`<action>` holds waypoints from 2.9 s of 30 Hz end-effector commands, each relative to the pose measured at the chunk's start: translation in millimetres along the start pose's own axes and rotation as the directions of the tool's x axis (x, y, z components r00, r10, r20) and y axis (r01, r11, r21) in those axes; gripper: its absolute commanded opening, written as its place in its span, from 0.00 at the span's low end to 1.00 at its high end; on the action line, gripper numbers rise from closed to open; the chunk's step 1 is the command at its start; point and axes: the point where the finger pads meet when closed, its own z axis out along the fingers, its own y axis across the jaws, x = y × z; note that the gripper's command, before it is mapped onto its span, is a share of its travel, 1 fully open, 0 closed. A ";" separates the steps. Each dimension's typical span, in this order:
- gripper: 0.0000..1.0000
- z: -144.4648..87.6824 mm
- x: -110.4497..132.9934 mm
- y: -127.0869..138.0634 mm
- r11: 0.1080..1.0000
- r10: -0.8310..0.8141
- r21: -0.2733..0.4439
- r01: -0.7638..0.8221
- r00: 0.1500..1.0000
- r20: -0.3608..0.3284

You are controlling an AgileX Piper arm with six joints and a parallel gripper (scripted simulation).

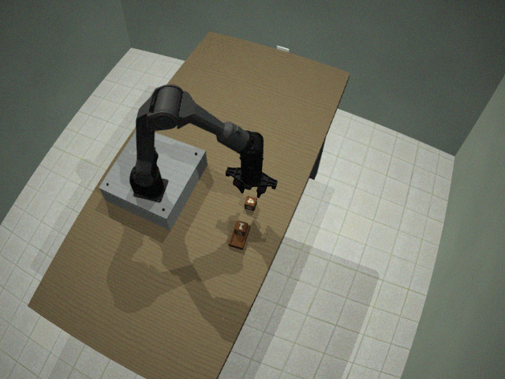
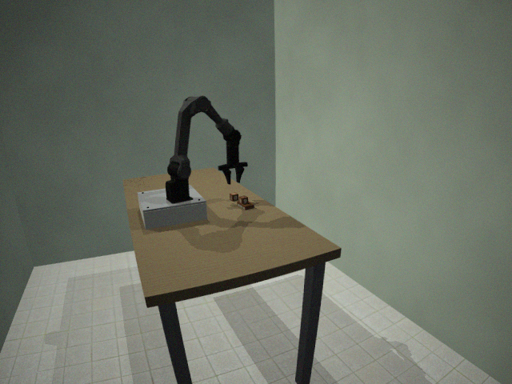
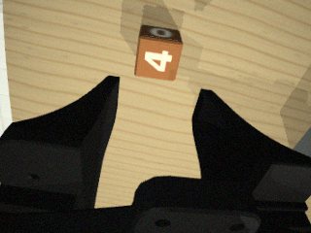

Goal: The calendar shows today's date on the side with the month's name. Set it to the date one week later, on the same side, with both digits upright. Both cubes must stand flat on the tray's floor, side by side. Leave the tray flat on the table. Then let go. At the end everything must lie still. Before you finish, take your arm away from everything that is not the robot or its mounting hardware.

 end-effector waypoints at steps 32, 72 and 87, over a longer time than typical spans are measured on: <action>1.00 -17.2 0.3 0.0 1.000 0.000 -0.001 0.000 1.000 -0.001; 1.00 -18.2 -89.6 0.1 0.050 -0.999 -0.001 0.999 0.050 0.001; 0.62 -18.2 -92.4 -0.2 0.000 -1.000 0.000 1.000 0.000 0.001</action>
